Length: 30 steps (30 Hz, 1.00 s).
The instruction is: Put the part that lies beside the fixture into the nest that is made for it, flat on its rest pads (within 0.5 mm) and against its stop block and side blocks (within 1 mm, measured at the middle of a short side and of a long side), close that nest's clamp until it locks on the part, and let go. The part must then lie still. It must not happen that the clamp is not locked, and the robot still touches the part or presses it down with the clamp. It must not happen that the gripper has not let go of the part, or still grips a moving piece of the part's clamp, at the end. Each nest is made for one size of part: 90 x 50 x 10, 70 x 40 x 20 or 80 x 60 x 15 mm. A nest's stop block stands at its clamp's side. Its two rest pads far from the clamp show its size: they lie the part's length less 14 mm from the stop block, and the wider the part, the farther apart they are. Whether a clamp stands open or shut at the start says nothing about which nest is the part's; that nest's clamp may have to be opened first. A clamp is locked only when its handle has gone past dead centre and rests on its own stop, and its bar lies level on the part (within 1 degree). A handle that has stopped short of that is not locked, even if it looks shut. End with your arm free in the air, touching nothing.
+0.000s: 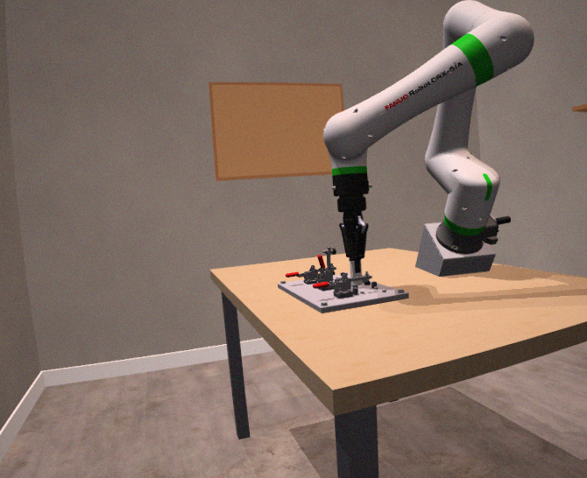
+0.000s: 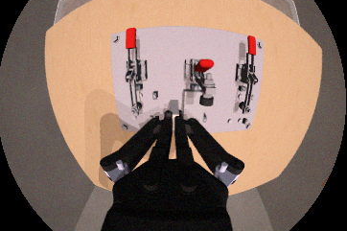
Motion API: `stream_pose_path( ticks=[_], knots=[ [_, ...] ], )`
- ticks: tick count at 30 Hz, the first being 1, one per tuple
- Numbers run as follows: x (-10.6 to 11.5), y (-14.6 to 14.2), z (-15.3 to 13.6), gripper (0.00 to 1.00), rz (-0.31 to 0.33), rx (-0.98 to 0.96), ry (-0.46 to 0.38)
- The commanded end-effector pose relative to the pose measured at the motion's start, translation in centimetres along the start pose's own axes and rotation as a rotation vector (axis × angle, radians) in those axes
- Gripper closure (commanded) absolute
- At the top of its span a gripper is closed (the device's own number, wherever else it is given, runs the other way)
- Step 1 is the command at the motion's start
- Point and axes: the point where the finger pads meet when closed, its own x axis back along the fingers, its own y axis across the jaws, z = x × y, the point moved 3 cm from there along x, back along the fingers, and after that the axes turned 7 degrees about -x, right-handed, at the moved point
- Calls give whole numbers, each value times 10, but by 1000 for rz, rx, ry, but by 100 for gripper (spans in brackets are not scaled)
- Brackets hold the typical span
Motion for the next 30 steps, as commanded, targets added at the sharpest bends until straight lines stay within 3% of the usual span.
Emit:
stream_pose_path(
  ticks=[1, 30],
  knots=[
    [0, 0, 0, 100, 0, 0, 0],
    [0, 9, 1, 100, 0, 0, 0]
  ],
)
